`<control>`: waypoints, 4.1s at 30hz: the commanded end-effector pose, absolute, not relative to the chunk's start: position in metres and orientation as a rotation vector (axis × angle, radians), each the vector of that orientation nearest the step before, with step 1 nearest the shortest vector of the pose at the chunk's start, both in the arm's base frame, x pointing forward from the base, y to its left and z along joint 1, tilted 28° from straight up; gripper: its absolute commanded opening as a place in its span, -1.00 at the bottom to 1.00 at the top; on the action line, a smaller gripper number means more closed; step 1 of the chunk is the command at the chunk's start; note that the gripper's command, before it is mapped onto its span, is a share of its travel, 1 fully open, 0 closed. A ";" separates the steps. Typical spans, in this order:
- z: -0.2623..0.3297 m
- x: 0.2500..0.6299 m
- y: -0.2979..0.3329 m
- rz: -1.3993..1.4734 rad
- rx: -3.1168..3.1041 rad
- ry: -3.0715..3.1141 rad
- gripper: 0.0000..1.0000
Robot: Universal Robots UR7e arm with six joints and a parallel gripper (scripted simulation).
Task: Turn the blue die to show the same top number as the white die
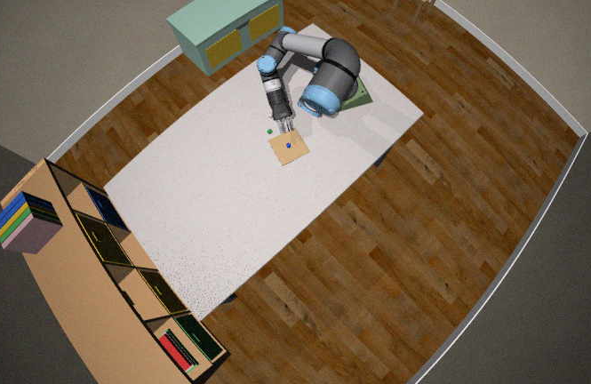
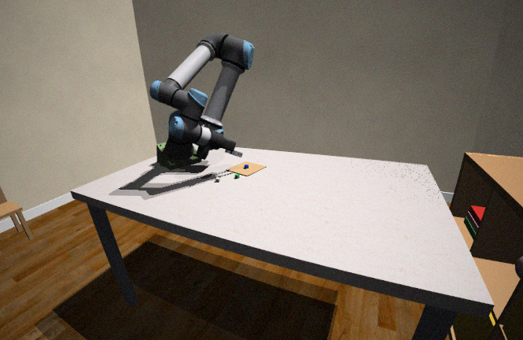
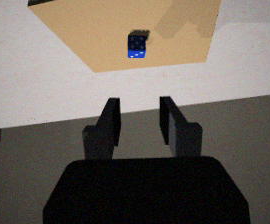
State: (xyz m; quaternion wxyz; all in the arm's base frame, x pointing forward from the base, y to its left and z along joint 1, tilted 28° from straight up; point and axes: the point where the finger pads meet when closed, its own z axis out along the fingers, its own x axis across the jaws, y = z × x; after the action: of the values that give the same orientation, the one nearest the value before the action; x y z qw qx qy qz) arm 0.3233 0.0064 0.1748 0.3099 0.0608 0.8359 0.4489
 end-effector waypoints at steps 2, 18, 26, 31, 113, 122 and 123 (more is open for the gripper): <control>0.190 0.315 0.009 1.187 0.161 2.204 0.27; 0.190 0.315 0.010 1.174 0.165 2.211 0.27; 0.191 0.315 0.011 1.141 0.178 2.229 0.27; 0.192 0.315 0.012 1.109 0.190 2.245 0.27; 0.219 0.318 0.057 0.123 0.515 2.586 0.27; 0.223 0.320 0.063 0.016 0.548 2.592 0.27; 0.223 0.320 0.063 0.003 0.552 2.595 0.27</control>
State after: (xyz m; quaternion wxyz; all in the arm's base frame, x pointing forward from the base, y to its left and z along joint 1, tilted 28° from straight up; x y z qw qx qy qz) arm 0.3201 0.0653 0.2198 0.2542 0.1761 0.9493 0.0560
